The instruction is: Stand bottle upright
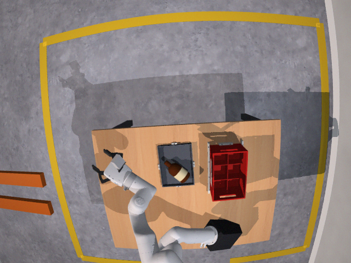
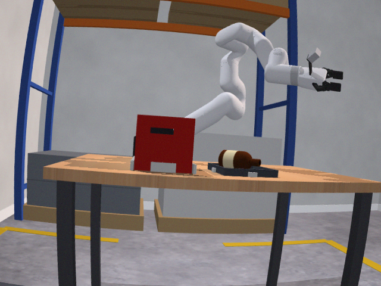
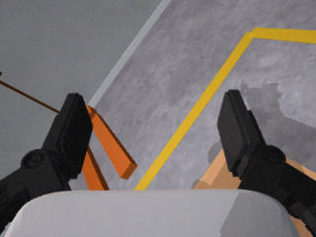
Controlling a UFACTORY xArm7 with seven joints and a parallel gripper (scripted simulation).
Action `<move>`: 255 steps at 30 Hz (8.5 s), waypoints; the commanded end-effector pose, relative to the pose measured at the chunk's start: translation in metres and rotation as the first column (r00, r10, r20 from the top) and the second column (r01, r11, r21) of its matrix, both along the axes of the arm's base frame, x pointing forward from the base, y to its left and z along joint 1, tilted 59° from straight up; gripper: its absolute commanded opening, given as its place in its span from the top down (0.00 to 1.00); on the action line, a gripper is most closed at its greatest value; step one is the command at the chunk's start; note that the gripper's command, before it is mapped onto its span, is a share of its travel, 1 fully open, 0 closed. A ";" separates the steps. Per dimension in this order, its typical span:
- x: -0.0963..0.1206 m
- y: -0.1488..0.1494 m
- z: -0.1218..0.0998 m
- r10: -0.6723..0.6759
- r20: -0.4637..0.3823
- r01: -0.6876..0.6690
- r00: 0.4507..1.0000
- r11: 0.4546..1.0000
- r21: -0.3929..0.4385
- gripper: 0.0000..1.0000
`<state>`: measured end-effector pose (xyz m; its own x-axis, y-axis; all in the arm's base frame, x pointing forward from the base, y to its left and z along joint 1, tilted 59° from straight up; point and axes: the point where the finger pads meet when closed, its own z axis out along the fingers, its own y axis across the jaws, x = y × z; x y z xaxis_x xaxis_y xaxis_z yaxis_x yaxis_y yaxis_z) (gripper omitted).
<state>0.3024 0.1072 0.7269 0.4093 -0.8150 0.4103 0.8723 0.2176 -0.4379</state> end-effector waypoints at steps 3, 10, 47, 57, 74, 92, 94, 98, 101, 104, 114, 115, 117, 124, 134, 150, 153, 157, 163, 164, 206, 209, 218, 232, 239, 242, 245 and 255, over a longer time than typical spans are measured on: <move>0.000 -0.002 0.002 -0.002 0.002 0.002 1.000 1.000 0.003 0.00; 0.000 -0.002 0.002 -0.002 0.002 0.002 1.000 1.000 0.003 0.00; -0.002 0.036 -0.135 0.029 0.210 0.123 0.977 0.730 -0.672 0.00; 0.006 0.026 -0.208 0.056 0.174 0.123 0.983 0.501 -0.857 0.00; 0.012 -0.029 -0.330 0.025 0.035 0.033 0.999 0.056 -0.998 0.00; 0.012 -0.036 -0.340 0.017 0.020 0.019 1.000 0.014 -1.000 1.00; 0.012 -0.036 -0.340 0.017 0.020 0.019 1.000 0.014 -1.000 1.00; 0.012 -0.036 -0.340 0.017 0.020 0.019 1.000 0.014 -1.000 1.00; 0.012 -0.036 -0.340 0.017 0.020 0.019 1.000 0.014 -1.000 1.00; 0.012 -0.036 -0.340 0.017 0.020 0.019 1.000 0.014 -1.000 1.00; 0.012 -0.036 -0.340 0.017 0.020 0.019 1.000 0.014 -1.000 1.00; 0.012 -0.036 -0.340 0.017 0.020 0.019 1.000 0.014 -1.000 1.00; 0.012 -0.036 -0.340 0.017 0.020 0.019 1.000 0.014 -1.000 1.00; 0.012 -0.036 -0.340 0.017 0.020 0.019 1.000 0.014 -1.000 1.00; 0.012 -0.036 -0.340 0.017 0.020 0.019 1.000 0.014 -1.000 0.35; 0.012 -0.036 -0.340 0.017 0.020 0.019 1.000 0.014 -1.000 0.35; 0.012 -0.036 -0.340 0.017 0.020 0.019 1.000 0.014 -1.000 0.35; 0.012 -0.036 -0.340 0.017 0.020 0.019 1.000 0.014 -1.000 0.35; 0.012 -0.036 -0.340 0.017 0.020 0.019 1.000 0.014 -1.000 0.35; 0.012 -0.036 -0.340 0.017 0.020 0.019 1.000 0.014 -1.000 0.35; 0.033 0.030 -0.382 0.017 0.020 0.019 1.000 0.015 -1.000 0.35; 0.036 0.037 -0.387 0.017 0.020 0.019 1.000 0.015 -1.000 0.35; 0.041 0.053 -0.398 0.017 0.020 0.019 1.000 0.015 -1.000 0.35; 0.042 0.059 -0.401 0.017 0.020 0.019 1.000 0.015 -1.000 0.35; 0.042 0.059 -0.401 0.017 0.020 0.019 1.000 0.015 -1.000 0.35; 0.042 0.059 -0.401 0.017 0.020 0.019 1.000 0.015 -1.000 0.35; 0.042 0.059 -0.401 0.017 0.020 0.019 1.000 0.015 -1.000 0.35; 0.043 0.059 -0.400 0.017 0.020 0.019 1.000 0.015 -1.000 0.35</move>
